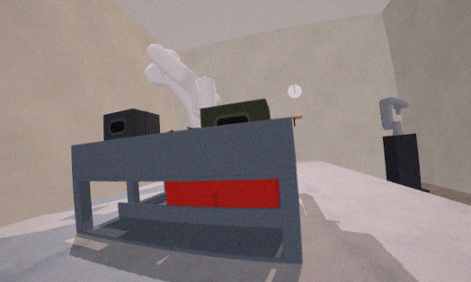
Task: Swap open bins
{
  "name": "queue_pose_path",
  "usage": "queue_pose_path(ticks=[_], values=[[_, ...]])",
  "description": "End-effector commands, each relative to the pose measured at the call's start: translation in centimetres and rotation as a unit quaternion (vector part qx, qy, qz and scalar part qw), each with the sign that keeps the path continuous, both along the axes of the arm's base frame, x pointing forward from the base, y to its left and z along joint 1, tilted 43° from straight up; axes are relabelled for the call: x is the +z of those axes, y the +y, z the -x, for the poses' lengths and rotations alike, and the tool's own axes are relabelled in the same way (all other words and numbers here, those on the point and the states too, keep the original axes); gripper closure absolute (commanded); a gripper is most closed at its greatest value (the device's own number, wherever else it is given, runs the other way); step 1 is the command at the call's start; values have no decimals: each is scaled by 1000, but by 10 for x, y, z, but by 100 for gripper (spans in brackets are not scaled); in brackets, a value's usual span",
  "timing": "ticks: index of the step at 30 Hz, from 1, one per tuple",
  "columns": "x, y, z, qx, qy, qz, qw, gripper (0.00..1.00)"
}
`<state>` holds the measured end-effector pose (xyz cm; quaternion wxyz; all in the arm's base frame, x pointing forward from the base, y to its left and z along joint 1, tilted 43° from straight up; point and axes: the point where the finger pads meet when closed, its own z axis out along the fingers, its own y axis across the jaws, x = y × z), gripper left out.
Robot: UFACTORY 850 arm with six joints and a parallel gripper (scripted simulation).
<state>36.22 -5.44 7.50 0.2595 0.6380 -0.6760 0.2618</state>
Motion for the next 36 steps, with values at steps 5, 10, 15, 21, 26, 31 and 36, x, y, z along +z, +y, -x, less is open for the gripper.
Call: queue_pose_path(ticks=[5, 10, 15, 21, 26, 31, 36], values=[[1, 1, -1, 0, -1, 0, 1000, 100], [1, 1, -1, 0, -1, 0, 1000, 100], [1, 1, -1, 0, -1, 0, 1000, 100], [1, 1, -1, 0, -1, 0, 1000, 100], [1, 1, -1, 0, -1, 0, 1000, 100], [1, 1, -1, 0, -1, 0, 1000, 100], [1, 1, -1, 0, -1, 0, 1000, 100]])
